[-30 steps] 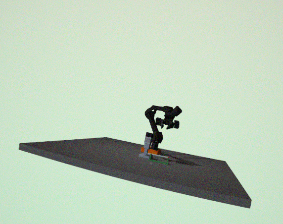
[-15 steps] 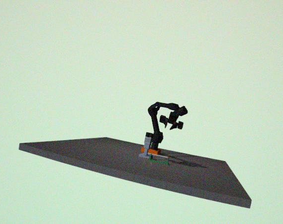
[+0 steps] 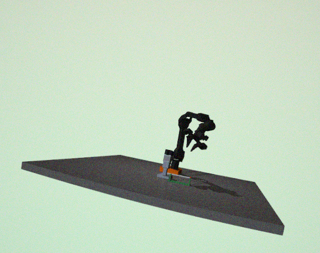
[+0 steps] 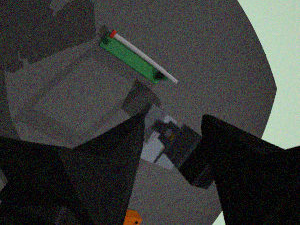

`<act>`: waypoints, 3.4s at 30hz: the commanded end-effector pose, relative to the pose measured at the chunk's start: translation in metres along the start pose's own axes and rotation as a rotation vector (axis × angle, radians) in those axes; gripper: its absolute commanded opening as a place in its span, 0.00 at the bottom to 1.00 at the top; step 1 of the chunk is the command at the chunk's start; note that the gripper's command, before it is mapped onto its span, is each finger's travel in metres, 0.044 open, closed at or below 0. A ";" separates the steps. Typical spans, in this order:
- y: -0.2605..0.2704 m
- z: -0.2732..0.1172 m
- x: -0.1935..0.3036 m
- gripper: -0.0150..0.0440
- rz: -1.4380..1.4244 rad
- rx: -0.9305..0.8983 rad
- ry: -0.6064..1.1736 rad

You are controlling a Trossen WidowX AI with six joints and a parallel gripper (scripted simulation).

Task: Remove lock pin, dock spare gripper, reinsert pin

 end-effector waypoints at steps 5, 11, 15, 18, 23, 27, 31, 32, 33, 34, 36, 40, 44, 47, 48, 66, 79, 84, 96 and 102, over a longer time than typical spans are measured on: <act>-0.041 0.073 -0.056 0.56 -0.652 -0.274 0.174; -0.055 0.105 -0.068 0.56 -0.915 -0.418 0.170; -0.058 0.113 -0.071 0.56 -0.981 -0.457 0.160; -0.056 0.112 -0.077 0.56 -0.980 -0.456 0.160; -0.056 0.112 -0.077 0.56 -0.980 -0.456 0.160; -0.056 0.112 -0.077 0.56 -0.980 -0.456 0.160; -0.052 0.119 -0.076 0.56 -0.980 -0.456 0.160; -0.050 0.123 -0.076 0.56 -0.980 -0.456 0.160; -0.048 0.127 -0.075 0.56 -0.980 -0.456 0.160; -0.045 0.131 -0.075 0.56 -0.980 -0.456 0.160; -0.040 0.140 -0.073 0.56 -0.980 -0.456 0.160; -0.030 0.157 -0.070 0.56 -0.980 -0.456 0.160; -0.020 0.171 -0.064 0.56 -0.980 -0.456 0.160; -0.017 0.174 -0.063 0.56 -0.980 -0.456 0.160; -0.017 0.175 -0.063 0.56 -0.980 -0.456 0.160; -0.002 0.199 -0.058 0.56 -0.980 -0.456 0.160; 0.010 0.216 -0.053 0.56 -0.980 -0.457 0.160; 0.013 0.220 -0.051 0.56 -0.980 -0.457 0.160; 0.013 0.220 -0.051 0.25 -0.980 -0.457 0.160; 0.013 0.220 -0.052 0.25 -0.980 -0.457 0.160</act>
Point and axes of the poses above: the point midway between the two fingers, 35 mm back from their tips, its own z axis out along the fingers, its own y axis across the jaws, x = y × z, the point moved 7 cm from there along -z, back along the fingers, and after that the axes turned 1 degree about z, right-handed, at the moved point
